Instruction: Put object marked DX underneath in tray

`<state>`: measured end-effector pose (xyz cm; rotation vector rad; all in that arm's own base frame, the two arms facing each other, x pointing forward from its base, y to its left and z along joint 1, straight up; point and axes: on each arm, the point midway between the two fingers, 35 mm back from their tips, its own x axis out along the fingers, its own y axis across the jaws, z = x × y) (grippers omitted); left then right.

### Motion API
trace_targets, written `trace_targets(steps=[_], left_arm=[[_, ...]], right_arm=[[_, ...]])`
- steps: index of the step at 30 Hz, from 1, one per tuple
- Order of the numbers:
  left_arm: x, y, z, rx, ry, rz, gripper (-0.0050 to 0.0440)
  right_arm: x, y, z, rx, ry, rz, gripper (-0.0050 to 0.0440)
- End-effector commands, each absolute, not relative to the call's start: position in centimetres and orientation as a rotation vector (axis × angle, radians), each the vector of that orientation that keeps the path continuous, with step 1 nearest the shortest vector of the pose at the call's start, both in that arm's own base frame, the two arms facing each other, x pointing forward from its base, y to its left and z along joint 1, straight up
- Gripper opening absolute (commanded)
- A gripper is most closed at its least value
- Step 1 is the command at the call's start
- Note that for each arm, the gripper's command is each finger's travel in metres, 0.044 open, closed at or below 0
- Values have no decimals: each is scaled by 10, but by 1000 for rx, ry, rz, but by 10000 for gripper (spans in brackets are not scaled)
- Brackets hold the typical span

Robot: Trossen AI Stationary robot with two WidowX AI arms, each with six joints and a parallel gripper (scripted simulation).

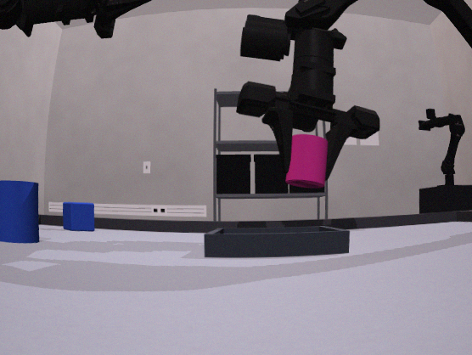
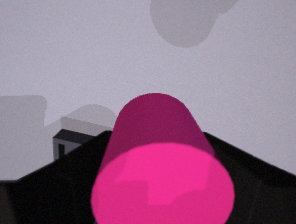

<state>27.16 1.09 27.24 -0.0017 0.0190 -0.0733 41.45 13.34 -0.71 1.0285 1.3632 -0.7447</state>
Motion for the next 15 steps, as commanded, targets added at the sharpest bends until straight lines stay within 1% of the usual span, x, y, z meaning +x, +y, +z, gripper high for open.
trace_targets(steps=[1, 7, 9, 15], left_arm=[[272, 11, 282, 4, -2, -73, -50], [273, 11, 284, 5, -6, -73, -50], [273, 11, 284, 5, -6, -73, -50], [273, 11, 285, 5, -6, -72, -50]], right_arm=[[418, 149, 11, 983, 1359, -511, 192], [417, 167, 17, 869, 1352, -235, 192], [417, 167, 17, 869, 1352, -235, 192], [414, 183, 25, 741, 1304, 32, 192]])
